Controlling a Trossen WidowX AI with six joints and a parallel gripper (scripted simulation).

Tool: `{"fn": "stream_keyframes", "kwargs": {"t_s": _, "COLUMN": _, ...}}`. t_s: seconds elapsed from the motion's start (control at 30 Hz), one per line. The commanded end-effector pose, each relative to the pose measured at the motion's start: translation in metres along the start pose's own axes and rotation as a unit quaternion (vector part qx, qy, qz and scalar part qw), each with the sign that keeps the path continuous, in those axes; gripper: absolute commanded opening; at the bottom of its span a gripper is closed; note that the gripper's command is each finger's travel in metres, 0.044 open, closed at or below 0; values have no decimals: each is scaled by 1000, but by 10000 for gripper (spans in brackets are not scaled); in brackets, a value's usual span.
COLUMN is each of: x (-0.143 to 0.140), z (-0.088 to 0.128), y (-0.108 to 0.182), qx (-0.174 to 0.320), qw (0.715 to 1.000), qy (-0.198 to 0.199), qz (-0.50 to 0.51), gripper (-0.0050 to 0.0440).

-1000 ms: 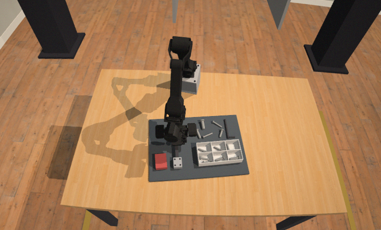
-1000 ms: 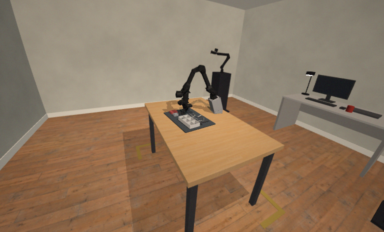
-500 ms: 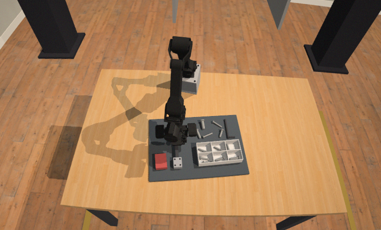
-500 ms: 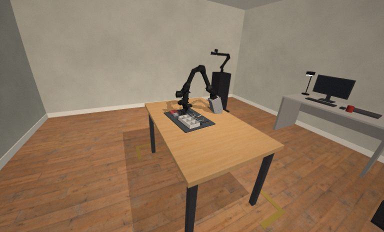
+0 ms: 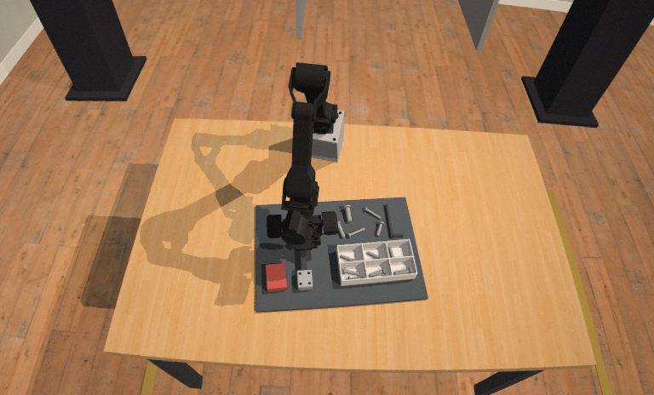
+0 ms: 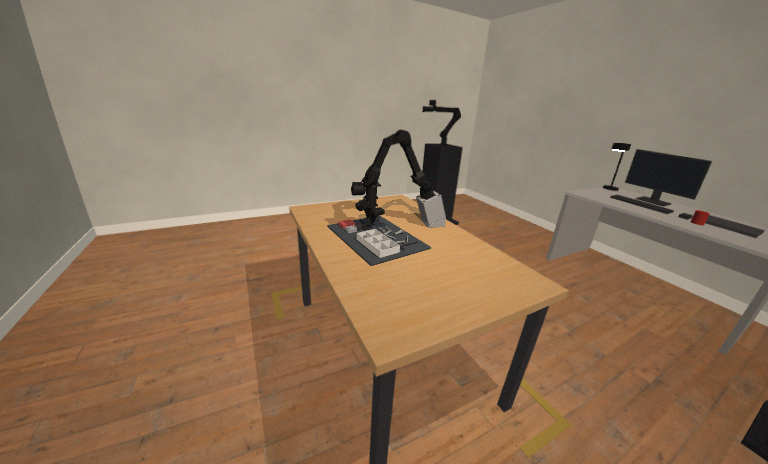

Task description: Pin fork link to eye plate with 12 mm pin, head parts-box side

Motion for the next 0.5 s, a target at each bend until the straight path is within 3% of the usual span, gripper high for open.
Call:
{"fn": "stream_keyframes", "kwargs": {"t_s": 0.0, "x": -2, "z": 5, "y": -6, "qx": -11, "qw": 1000, "qy": 5, "qz": 3, "gripper": -50}}
{"fn": "stream_keyframes", "kwargs": {"t_s": 0.47, "x": -3, "z": 4, "y": -7, "qx": -9, "qw": 1000, "qy": 5, "qz": 3, "gripper": -50}}
Point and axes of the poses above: the point midway between the two fingers, 35 mm back from their tips, its own z axis back along the fingers, its own x axis across the jaws, y = z × x, the point moved 8 cm from there along z, back along the fingers, and after that the axes turned 1 degree about z, right-handed, at the moved point
